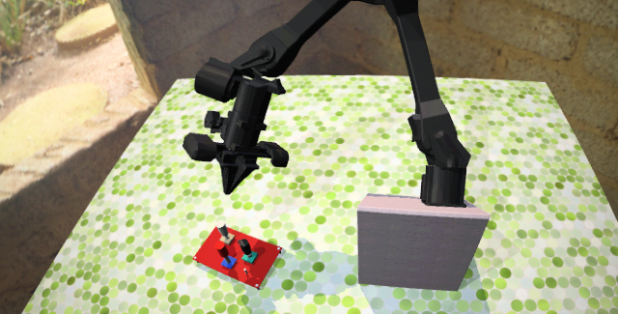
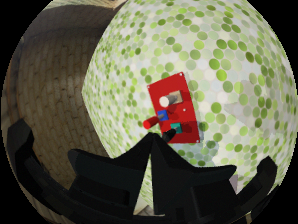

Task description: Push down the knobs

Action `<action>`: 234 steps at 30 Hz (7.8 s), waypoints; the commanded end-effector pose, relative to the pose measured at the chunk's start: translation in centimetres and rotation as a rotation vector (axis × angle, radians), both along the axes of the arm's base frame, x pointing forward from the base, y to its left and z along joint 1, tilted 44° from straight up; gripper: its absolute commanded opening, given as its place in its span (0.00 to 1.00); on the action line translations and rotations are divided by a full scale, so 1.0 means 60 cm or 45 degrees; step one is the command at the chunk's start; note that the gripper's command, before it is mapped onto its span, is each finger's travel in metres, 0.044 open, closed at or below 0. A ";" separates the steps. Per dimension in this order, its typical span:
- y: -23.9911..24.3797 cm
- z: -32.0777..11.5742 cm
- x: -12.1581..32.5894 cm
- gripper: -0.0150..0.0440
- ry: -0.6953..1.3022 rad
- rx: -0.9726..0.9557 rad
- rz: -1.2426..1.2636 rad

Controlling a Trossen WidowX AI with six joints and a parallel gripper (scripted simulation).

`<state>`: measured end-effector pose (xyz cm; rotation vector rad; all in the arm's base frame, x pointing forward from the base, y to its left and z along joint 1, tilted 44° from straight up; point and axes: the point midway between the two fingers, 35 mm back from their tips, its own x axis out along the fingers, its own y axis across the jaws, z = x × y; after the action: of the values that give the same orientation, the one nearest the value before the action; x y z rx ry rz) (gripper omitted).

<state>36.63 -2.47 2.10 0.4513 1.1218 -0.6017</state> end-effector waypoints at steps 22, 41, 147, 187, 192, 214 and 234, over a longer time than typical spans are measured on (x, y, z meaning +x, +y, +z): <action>0.035 -0.074 -0.018 0.25 0.612 -0.494 0.646; 0.058 -0.108 -0.030 0.25 1.053 -0.795 1.118; 0.000 -0.168 -0.033 0.25 1.055 -0.797 1.117; -0.003 -0.171 -0.033 0.25 1.055 -0.797 1.117; -0.003 -0.171 -0.033 0.25 1.055 -0.797 1.117; -0.005 -0.173 -0.034 0.25 1.055 -0.797 1.117; -0.005 -0.174 -0.034 0.25 1.055 -0.797 1.117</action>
<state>34.69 -2.66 -8.25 -0.8864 1.6499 -0.3042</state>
